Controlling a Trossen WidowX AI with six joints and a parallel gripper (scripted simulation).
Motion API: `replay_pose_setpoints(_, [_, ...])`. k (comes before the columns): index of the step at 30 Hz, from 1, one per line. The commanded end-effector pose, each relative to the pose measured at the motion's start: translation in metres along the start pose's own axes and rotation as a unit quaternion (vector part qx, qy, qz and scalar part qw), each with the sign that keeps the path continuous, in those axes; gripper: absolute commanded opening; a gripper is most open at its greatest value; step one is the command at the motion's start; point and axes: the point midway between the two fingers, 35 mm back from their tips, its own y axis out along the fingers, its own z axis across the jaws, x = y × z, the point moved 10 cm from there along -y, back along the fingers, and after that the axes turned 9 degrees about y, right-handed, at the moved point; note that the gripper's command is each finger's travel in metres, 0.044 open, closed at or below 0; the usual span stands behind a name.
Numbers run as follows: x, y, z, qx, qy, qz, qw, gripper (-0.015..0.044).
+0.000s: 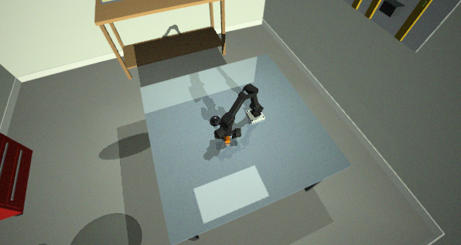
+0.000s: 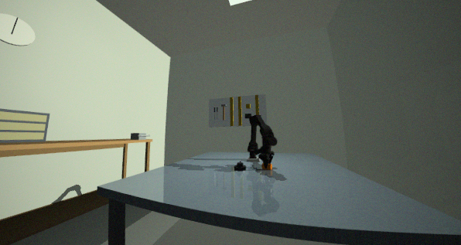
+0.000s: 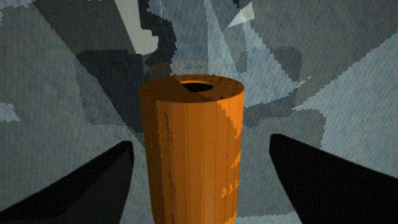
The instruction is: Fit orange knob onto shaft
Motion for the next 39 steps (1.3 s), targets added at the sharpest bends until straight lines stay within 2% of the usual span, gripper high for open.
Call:
replay_pose_setpoints(1, [0.0, 0.0, 0.0, 0.0, 0.0, 0.0, 1.0, 0.0418])
replay_pose_setpoints(2, [0.0, 0.0, 0.0, 0.0, 0.0, 0.0, 1.0, 0.044])
replay_pose_setpoints(11, [0.0, -0.002, 0.0, 0.0, 0.0, 0.0, 1.0, 0.044])
replay_pose_setpoints(15, [-0.001, -0.05, 0.001, 0.0, 0.0, 0.0, 1.0, 0.044])
replay_pose_setpoints(17, [0.0, -0.06, 0.0, 0.0, 0.0, 0.0, 1.0, 0.044])
replay_pose_setpoints(29, [0.0, -0.06, 0.0, 0.0, -0.008, 0.0, 1.0, 0.044])
replay_pose_setpoints(34, [-0.002, -0.061, 0.001, 0.0, -0.217, 0.0, 0.976, 0.044])
replay_pose_setpoints(39, [-0.004, -0.062, 0.001, 0.0, -0.448, 0.001, 0.894, 0.044])
